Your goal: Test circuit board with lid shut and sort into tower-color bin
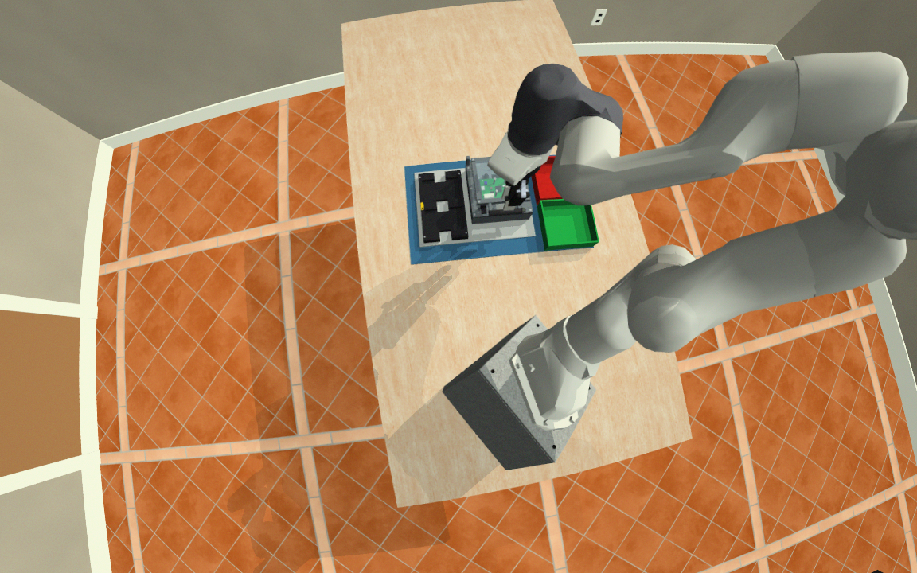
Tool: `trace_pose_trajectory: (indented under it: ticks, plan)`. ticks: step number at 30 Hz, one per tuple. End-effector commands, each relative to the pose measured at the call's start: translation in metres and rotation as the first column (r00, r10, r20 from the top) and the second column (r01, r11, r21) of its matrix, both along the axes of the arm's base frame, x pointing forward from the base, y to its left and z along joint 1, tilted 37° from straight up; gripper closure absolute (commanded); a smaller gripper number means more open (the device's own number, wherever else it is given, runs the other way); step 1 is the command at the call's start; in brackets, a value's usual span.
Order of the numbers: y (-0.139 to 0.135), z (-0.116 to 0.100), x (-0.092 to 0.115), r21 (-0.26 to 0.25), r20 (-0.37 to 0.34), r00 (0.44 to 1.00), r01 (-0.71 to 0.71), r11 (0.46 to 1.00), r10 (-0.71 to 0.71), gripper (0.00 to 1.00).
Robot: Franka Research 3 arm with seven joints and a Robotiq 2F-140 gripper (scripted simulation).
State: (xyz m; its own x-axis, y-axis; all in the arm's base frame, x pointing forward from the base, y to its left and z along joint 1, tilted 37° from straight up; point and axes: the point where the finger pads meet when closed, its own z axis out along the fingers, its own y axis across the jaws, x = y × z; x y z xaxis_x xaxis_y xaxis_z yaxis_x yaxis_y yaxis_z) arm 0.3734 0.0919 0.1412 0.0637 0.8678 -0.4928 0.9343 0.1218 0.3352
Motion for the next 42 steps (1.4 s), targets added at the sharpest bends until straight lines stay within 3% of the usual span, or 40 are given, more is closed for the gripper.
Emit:
trace_pose_trajectory:
  ticks: [1, 17, 42]
  plan:
    - [-0.003, -0.001, 0.000, -0.013, -0.012, 1.000, -0.017, 1.000, 0.016, 0.84]
    - [-0.012, -0.016, 0.007, -0.013, -0.012, 1.000, -0.017, 1.000, 0.016, 0.84]
    - [-0.013, -0.018, 0.007, -0.013, -0.012, 1.000, -0.017, 1.000, 0.016, 0.84]
